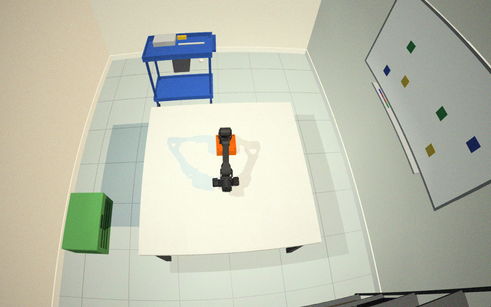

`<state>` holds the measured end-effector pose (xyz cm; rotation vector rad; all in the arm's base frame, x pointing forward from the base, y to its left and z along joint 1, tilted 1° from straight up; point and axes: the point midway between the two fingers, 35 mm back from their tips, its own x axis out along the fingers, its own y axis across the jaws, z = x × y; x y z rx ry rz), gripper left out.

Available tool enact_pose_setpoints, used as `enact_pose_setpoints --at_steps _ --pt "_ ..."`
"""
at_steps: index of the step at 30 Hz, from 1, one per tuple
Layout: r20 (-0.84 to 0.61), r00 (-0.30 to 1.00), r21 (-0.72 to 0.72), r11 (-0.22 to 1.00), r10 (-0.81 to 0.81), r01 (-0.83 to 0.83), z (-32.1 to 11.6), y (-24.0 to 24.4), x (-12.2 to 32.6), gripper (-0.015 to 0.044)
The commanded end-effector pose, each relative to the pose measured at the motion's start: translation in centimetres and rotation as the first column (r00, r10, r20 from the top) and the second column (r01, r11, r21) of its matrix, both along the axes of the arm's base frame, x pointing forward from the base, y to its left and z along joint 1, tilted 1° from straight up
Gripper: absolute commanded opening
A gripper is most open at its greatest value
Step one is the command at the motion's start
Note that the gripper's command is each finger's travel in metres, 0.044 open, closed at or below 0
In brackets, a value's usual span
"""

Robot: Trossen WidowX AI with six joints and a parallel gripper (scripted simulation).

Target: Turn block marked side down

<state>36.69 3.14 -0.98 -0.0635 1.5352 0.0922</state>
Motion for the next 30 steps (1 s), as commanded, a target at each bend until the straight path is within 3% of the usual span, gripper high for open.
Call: enact_pose_setpoints --at_steps 1,16,21,30 --pt "-0.001 1.000 -0.005 1.000 0.001 -0.001 -0.1 -0.1 -0.1 0.0118" --pt "-0.001 1.000 -0.005 1.000 0.001 -0.001 0.0 -0.1 -0.1 0.0000" --pt "-0.001 1.000 -0.005 1.000 0.001 -0.001 2.8 -0.1 -0.1 0.0000" --pt "0.067 0.998 0.002 1.000 -0.001 0.001 2.5 -0.1 0.0 0.0000"
